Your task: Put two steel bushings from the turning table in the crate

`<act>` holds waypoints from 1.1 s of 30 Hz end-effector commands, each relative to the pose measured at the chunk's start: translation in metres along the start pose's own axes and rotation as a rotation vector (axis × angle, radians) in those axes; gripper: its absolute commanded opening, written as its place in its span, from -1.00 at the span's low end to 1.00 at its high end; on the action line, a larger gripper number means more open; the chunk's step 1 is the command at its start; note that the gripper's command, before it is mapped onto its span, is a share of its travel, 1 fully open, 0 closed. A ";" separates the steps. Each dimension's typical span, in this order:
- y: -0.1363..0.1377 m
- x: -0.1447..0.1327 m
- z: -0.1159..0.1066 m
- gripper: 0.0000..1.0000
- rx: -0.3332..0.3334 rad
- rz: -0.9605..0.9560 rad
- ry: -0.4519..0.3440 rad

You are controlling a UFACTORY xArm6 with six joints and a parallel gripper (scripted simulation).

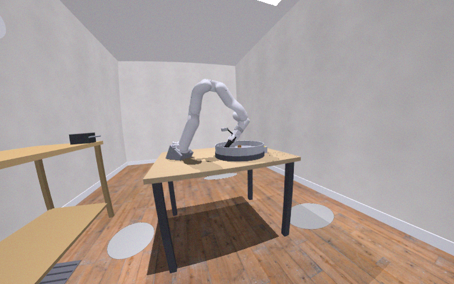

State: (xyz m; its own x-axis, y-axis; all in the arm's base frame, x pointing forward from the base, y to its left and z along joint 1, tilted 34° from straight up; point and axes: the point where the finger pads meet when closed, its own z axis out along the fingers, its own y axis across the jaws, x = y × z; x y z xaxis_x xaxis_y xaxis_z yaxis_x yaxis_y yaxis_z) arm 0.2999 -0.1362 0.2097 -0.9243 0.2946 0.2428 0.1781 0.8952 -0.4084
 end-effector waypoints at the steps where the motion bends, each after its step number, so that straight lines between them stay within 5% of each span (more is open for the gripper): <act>1: 0.000 0.000 -0.001 -1.00 -0.001 0.000 -0.003; 33: 0.000 0.011 -0.014 -1.00 -0.001 0.000 -0.003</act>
State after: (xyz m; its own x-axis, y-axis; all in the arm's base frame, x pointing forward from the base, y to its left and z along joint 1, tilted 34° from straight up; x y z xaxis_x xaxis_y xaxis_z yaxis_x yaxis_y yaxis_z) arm 0.2972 -0.1327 0.2160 -0.9243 0.2940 0.2433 0.1772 0.8953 -0.4088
